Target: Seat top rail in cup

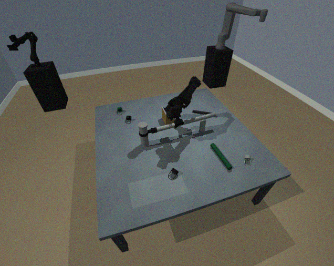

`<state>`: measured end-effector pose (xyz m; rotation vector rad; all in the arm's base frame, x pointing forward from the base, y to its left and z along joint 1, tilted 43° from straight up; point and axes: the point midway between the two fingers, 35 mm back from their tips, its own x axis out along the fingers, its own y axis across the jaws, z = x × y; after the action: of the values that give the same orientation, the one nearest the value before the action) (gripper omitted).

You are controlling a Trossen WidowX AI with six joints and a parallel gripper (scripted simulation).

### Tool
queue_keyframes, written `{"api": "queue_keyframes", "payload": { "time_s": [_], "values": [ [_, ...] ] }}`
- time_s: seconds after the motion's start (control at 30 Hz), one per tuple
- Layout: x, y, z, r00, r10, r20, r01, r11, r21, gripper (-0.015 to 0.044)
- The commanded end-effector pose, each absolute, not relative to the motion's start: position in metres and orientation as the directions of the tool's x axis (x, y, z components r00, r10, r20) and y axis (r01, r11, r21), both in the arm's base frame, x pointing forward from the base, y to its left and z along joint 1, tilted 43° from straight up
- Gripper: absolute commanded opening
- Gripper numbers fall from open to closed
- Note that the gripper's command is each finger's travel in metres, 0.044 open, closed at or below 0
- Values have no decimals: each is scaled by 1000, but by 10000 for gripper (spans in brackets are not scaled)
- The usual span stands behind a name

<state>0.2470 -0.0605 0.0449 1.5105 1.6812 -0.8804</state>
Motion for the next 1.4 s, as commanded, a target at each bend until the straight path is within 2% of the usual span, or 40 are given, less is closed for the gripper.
{"api": "queue_keyframes", "payload": {
  "time_s": [0.0,0.3,1.37],
  "values": [
    [247,-61,54,-71,519,-852,996,89,-29,440],
    [246,-83,90,-74,519,-852,996,89,-33,440],
    [246,-83,90,-74,519,-852,996,89,-33,440]
  ]
}}
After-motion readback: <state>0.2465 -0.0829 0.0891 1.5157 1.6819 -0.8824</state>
